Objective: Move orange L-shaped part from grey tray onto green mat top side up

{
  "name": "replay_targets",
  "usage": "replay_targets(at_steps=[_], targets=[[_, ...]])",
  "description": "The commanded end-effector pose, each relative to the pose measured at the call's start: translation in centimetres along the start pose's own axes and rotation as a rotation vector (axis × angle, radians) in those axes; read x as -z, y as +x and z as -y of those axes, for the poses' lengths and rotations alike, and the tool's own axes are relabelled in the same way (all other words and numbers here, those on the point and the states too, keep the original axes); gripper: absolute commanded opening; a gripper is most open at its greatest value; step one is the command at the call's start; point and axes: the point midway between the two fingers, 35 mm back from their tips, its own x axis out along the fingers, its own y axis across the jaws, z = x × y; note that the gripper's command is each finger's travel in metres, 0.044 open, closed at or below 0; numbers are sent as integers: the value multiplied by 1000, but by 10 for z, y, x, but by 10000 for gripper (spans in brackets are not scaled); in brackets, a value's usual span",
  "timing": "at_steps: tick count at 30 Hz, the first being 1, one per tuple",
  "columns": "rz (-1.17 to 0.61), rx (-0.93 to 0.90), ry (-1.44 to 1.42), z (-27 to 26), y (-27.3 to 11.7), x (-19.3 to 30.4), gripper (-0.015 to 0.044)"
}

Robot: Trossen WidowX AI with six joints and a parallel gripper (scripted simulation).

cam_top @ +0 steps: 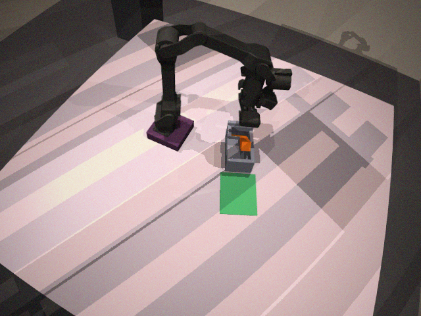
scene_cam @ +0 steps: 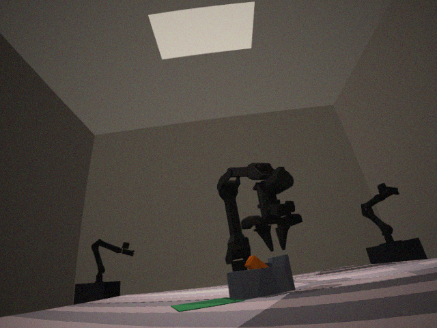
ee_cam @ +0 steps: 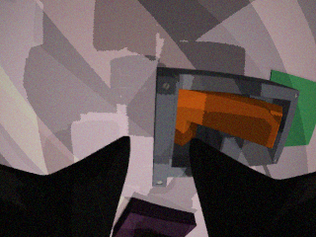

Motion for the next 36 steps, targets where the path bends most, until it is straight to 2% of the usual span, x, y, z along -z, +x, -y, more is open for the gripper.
replay_targets(at_steps=[1, 31, 35, 36], targets=[[11, 4, -2, 6, -39, 3, 180], [19, -1, 3, 5, -37, 2, 180], [19, -1, 190, 14, -37, 0, 280], [18, -1, 284, 18, -38, -1, 280]])
